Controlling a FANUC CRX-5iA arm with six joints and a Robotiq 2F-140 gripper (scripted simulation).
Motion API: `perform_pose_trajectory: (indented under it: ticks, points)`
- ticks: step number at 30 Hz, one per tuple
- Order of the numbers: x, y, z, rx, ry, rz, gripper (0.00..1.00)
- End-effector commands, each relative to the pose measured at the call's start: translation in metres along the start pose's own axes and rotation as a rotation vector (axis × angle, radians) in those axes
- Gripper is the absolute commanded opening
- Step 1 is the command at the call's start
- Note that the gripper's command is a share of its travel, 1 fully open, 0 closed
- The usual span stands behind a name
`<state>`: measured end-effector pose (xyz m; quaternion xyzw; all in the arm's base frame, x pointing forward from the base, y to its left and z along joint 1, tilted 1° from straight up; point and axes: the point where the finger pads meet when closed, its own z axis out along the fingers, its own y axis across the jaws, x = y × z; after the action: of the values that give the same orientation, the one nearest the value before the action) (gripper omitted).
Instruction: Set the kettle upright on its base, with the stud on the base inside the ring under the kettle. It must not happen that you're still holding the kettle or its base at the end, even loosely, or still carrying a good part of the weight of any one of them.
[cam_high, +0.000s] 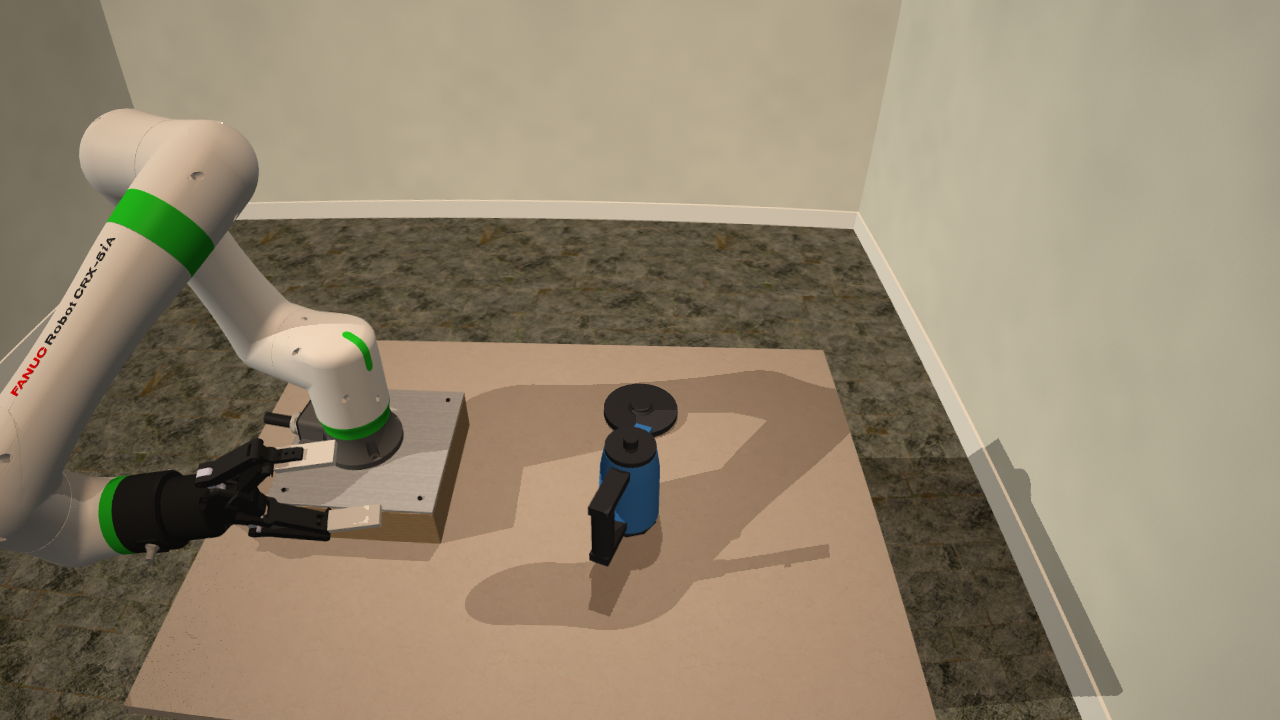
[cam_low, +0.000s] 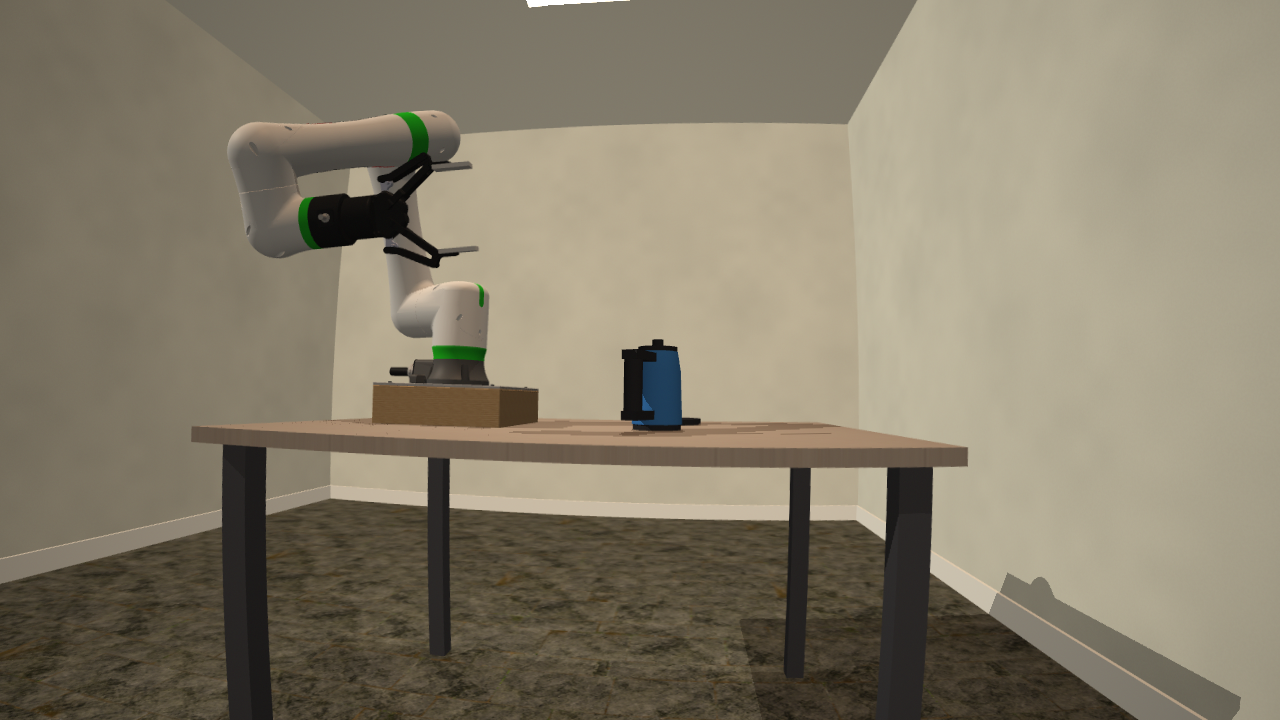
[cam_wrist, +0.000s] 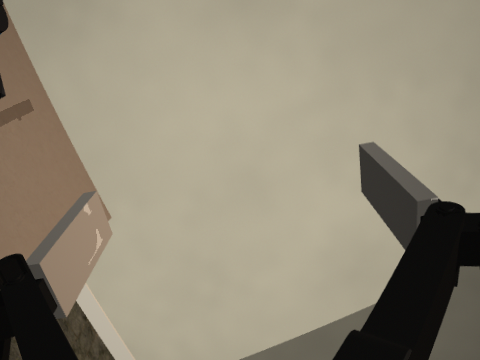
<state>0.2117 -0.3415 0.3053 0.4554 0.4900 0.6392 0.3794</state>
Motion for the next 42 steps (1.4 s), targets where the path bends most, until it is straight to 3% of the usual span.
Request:
perform_pose_trajectory:
  ticks: [1, 22, 33, 42]
  points:
    - [0.000, 0.000, 0.000, 0.000, 0.000, 0.000, 0.47]
    - [-0.015, 0.002, 0.008, 0.000, -0.028, -0.028, 0.47]
    - [-0.039, 0.007, 0.021, -0.001, -0.075, -0.075, 0.47]
    - [-0.079, 0.016, 0.042, -0.004, -0.153, -0.148, 0.47]
